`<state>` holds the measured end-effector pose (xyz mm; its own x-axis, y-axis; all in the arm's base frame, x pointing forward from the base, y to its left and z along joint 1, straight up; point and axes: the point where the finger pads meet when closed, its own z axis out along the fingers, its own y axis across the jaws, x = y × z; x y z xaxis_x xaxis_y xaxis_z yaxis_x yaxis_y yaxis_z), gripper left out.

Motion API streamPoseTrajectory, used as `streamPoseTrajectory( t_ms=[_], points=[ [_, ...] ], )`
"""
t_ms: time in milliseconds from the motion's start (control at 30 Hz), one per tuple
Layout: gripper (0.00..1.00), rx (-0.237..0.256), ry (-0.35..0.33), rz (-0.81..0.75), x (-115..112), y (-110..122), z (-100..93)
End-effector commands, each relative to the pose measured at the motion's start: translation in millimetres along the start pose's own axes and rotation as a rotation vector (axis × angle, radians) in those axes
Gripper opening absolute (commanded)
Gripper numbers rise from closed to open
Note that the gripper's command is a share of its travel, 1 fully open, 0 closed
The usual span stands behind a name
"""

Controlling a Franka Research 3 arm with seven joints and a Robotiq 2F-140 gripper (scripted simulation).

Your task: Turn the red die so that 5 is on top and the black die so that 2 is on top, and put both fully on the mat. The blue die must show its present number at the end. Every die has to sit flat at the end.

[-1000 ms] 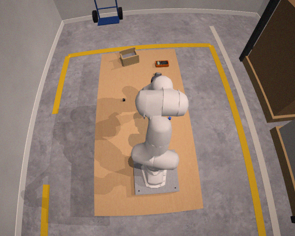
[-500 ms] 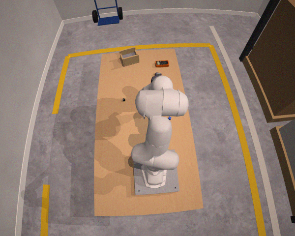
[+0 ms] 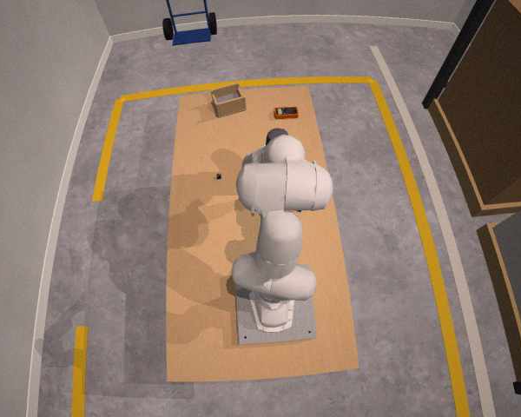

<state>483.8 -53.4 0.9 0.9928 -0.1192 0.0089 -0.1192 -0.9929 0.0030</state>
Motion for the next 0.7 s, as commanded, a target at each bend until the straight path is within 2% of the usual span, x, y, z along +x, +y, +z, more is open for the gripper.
streamPoseTrajectory(
  t_ms=[0, 200, 267, 433, 567, 600, 667],
  points=[
    [0.29, 0.002, -0.015, -0.006, -4.7, 0.1, -16.8],
    [0.29, 0.002, -0.015, -0.006, -4.3, 0.1, -48.0],
    [0.29, 0.002, -0.015, -0.006, -4.3, 0.1, -48.0],
    [0.29, 0.002, -0.015, -0.006, -4.0, 0.2, -62.2],
    [0.29, 0.002, -0.015, -0.006, -4.0, 0.2, -64.1],
    [1.00, 0.002, -0.015, -0.006, -4.0, 0.2, -64.1],
    [1.00, 0.002, -0.015, -0.006, -4.0, 0.2, -64.1]
  ],
)
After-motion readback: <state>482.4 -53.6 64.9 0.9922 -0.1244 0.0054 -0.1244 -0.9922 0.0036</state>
